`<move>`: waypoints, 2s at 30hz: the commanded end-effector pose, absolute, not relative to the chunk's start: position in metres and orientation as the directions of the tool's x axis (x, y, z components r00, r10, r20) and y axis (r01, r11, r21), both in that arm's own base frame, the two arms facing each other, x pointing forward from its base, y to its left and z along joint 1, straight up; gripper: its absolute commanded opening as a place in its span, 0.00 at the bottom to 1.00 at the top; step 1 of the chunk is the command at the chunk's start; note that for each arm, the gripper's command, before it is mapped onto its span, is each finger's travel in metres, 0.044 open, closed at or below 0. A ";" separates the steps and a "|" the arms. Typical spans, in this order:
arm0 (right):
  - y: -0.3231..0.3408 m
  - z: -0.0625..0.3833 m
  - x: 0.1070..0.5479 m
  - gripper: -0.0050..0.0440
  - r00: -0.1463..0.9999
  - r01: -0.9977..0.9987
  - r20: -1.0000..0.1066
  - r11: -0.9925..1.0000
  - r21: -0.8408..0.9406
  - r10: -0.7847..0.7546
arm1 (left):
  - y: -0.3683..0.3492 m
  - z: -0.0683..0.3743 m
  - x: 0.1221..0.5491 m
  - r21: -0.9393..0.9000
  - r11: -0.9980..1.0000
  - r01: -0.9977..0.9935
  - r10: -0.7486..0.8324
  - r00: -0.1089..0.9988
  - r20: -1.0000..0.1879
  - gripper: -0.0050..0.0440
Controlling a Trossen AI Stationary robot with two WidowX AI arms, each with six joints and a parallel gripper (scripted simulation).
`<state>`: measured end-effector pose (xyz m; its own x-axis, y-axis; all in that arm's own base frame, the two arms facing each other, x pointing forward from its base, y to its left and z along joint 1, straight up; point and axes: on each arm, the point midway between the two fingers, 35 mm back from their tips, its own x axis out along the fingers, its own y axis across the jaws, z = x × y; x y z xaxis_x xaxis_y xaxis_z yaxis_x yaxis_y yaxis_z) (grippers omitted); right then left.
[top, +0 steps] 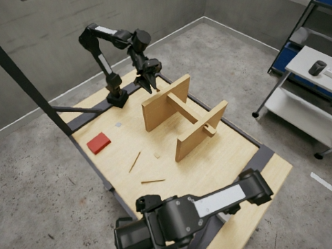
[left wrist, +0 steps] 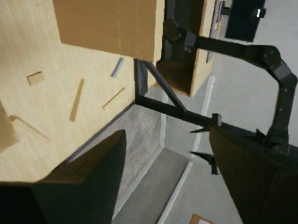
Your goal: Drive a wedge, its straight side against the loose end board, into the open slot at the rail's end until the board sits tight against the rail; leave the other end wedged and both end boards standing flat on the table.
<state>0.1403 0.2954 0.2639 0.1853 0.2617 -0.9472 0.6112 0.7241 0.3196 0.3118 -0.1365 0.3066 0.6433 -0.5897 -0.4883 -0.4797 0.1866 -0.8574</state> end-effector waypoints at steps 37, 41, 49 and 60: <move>0.133 0.239 0.292 0.61 0.349 0.872 -0.907 0.437 0.222 -0.237 | -0.105 0.265 0.316 -0.566 0.309 -0.765 -0.090 0.569 -0.818 0.61; 0.096 0.237 0.305 0.61 0.326 0.907 -0.885 0.374 0.194 -0.332 | -0.098 0.261 0.313 -0.504 0.332 -0.797 0.017 0.539 -0.842 0.61; 0.041 0.236 0.317 0.61 0.272 0.949 -0.847 0.274 0.157 -0.456 | -0.086 0.260 0.309 -0.418 0.366 -0.831 0.169 0.501 -0.849 0.61; -0.044 0.235 0.315 0.61 0.126 0.991 -0.773 0.111 0.073 -0.622 | -0.072 0.267 0.303 -0.286 0.422 -0.860 0.392 0.458 -0.798 0.61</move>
